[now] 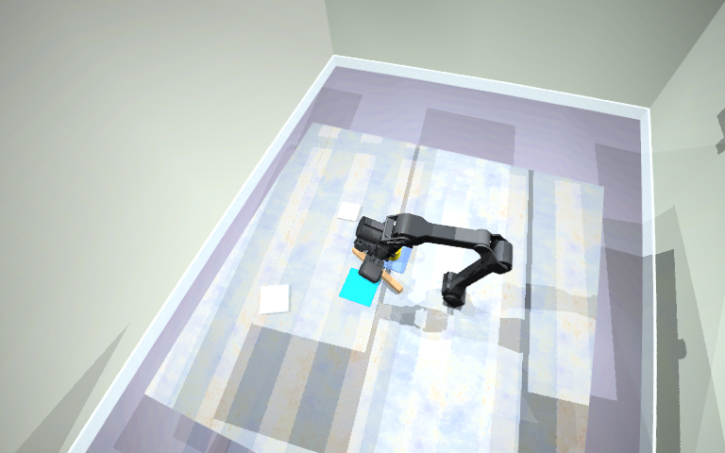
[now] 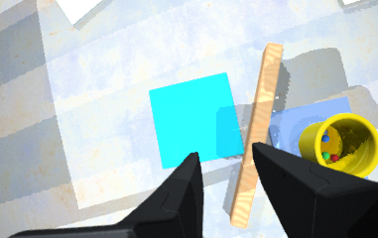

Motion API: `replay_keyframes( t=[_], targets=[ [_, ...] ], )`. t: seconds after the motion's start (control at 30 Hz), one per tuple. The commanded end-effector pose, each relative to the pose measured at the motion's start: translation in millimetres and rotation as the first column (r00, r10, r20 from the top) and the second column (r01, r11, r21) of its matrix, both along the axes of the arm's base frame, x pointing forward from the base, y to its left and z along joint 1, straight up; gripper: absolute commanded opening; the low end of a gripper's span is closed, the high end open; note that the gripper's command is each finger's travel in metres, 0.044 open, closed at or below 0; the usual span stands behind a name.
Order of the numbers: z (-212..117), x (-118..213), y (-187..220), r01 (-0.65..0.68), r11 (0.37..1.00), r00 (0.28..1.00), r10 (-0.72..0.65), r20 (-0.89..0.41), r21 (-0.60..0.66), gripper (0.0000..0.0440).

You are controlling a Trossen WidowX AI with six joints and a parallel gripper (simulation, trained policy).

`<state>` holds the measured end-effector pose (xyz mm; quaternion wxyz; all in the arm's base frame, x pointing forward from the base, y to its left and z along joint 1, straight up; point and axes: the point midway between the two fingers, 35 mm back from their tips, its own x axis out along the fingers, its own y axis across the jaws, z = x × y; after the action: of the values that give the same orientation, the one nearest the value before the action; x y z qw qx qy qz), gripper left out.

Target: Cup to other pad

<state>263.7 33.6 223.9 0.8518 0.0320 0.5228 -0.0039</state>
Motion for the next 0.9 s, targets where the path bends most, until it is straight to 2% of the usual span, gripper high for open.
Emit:
replay_keyframes(
  t=[0.0, 0.3, 0.87],
  targets=[
    [-2.4, -1.8, -4.6, -0.005, 1.0, 0.999, 0.004, -0.046, -0.022, 0.0129],
    [-12.2, -5.8, -15.5, -0.032, 0.998, 0.986, 0.021, -0.165, -0.063, 0.0122],
    [-43.0, -10.7, -41.9, -0.077, 0.991, 0.933, 0.033, -0.36, -0.111, 0.0134]
  ],
)
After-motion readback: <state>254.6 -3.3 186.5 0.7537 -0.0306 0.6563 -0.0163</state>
